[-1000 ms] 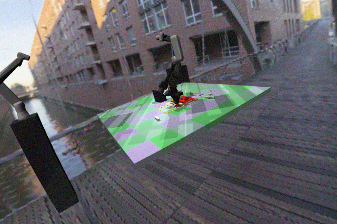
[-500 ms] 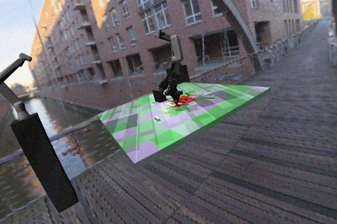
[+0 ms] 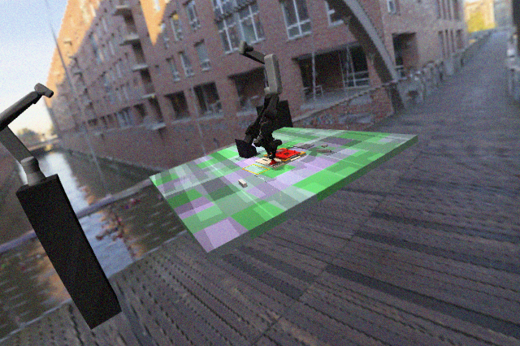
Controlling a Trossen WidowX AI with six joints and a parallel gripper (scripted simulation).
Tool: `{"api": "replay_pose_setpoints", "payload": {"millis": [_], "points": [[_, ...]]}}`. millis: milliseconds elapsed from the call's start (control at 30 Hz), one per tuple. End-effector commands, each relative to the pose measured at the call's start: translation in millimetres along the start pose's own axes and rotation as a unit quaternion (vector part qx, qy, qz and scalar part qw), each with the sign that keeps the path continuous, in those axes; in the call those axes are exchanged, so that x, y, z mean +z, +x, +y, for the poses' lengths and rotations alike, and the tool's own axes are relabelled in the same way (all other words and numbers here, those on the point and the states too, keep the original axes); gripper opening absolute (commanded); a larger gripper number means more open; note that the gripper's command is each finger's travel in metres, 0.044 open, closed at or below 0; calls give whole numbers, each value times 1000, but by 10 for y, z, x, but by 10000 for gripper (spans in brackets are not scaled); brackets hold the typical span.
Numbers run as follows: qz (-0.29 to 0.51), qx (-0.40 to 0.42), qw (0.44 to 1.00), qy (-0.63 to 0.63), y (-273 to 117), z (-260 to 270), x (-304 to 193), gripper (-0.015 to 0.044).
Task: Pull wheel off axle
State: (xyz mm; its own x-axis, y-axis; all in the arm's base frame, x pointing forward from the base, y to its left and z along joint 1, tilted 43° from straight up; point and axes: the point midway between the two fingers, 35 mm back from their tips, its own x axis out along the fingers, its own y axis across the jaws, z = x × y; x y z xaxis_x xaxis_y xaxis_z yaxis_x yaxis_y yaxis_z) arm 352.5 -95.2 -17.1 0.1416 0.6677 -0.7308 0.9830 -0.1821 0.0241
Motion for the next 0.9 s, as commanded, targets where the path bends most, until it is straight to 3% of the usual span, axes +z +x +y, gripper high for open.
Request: {"api": "replay_pose_setpoints", "payload": {"millis": [0,867], "points": [[-3,1,1000,-2,-38,4,4,0],[-3,0,1000,-1,-124,3,5,0]]}}
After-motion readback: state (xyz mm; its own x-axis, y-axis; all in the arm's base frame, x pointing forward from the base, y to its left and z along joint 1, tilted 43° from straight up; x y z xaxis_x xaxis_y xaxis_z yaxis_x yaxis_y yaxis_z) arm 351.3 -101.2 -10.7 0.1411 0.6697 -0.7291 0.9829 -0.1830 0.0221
